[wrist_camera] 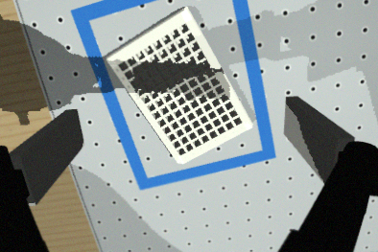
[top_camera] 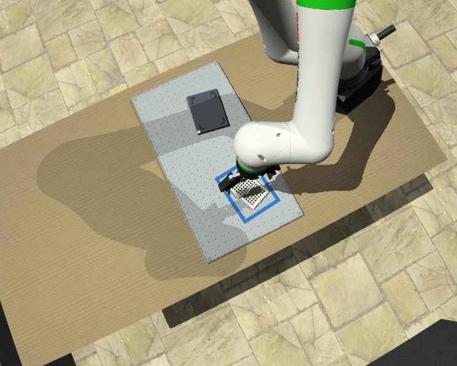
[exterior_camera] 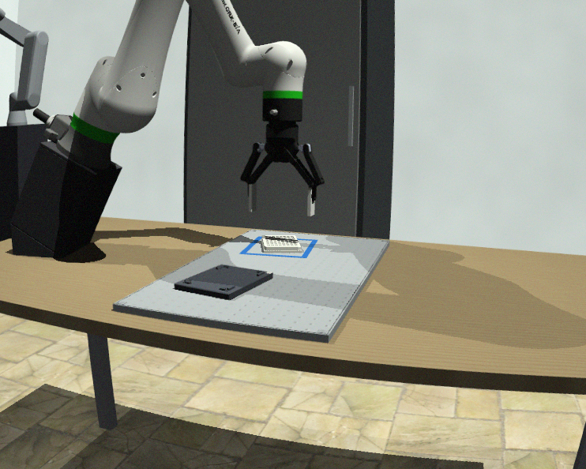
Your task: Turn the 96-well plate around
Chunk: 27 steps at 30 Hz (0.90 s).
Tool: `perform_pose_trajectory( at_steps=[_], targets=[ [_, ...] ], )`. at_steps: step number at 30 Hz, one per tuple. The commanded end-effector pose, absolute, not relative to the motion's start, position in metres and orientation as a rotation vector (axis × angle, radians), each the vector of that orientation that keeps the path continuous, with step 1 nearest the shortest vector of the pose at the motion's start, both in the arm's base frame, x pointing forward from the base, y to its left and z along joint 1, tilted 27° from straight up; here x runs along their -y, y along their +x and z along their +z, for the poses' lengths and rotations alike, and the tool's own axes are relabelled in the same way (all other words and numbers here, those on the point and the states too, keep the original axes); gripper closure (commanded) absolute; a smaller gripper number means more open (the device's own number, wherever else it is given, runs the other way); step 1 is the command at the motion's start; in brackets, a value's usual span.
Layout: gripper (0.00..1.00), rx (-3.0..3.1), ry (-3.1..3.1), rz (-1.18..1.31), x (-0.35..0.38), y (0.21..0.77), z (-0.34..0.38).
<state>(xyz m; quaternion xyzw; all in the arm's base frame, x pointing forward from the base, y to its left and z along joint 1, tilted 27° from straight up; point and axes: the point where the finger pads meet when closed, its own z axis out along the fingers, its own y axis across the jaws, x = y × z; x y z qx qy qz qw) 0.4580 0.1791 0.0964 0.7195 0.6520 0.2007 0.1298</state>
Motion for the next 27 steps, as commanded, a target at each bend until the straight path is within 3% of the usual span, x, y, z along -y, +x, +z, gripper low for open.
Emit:
perform_pose_trajectory(
  at_steps=[1, 13, 27],
  targets=[
    [0.0, -2.028, 1.951, 0.549, -0.1791, 0.4581, 0.0966],
    [0.0, -2.285, 1.561, 0.468, -0.1791, 0.4581, 0.0966],
    [0.0, -2.288, 1.556, 0.467, -0.1791, 0.4581, 0.0966]
  ],
)
